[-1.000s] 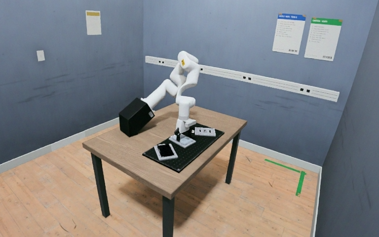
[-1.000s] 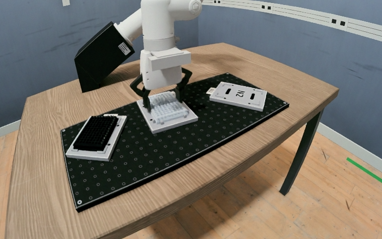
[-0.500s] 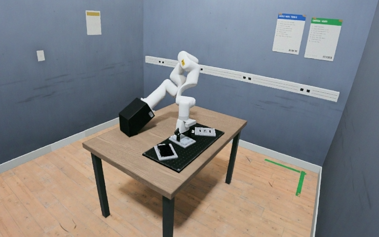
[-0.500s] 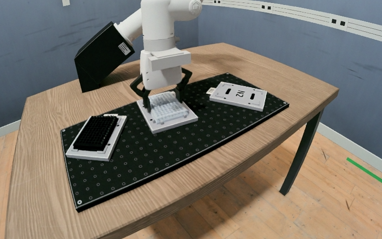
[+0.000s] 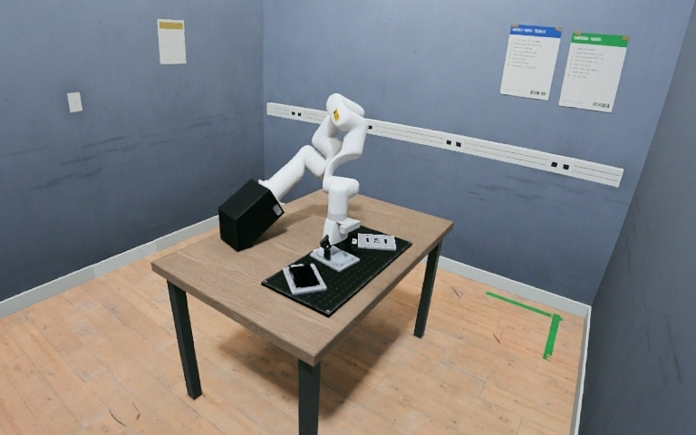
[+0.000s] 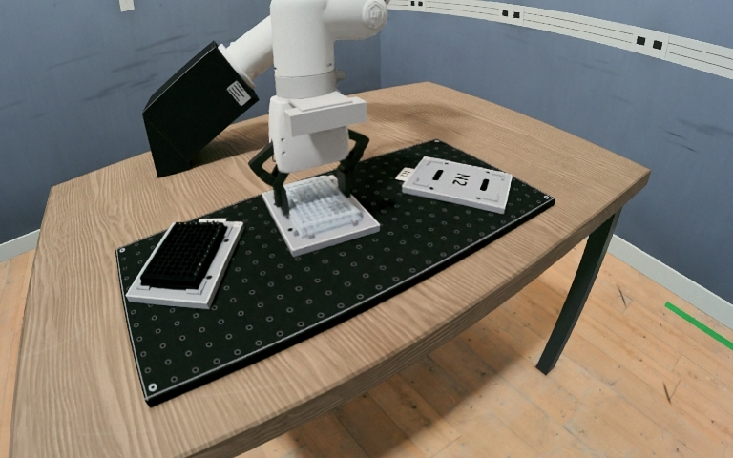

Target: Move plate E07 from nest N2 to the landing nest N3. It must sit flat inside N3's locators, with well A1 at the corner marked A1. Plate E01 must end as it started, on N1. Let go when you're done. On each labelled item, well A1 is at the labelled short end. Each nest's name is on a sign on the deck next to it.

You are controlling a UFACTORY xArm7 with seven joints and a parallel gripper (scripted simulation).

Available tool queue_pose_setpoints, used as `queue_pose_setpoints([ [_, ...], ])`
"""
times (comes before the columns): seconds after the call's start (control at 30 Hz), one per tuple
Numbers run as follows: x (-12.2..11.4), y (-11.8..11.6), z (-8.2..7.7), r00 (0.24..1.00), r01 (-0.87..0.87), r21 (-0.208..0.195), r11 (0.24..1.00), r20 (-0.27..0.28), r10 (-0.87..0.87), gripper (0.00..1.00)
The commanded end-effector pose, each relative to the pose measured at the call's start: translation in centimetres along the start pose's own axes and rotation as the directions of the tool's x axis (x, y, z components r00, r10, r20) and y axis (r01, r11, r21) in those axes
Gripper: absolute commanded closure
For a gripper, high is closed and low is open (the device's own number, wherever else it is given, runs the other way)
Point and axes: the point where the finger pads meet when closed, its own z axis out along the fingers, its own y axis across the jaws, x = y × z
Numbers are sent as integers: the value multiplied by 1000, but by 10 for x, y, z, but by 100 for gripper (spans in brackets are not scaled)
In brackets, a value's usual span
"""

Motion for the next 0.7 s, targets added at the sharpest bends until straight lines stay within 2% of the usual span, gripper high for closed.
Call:
queue_pose_setpoints([
  [0.0, 1, 1, -1, 1000, -1, -3, 1000, -4, 1, 0],
  [0.5, 1, 1, -1, 1000, -1, -3, 1000, -4, 1, 0],
  [0.67, 1, 1, -10, 1000, -1, -3, 1000, -4, 1, 0],
])
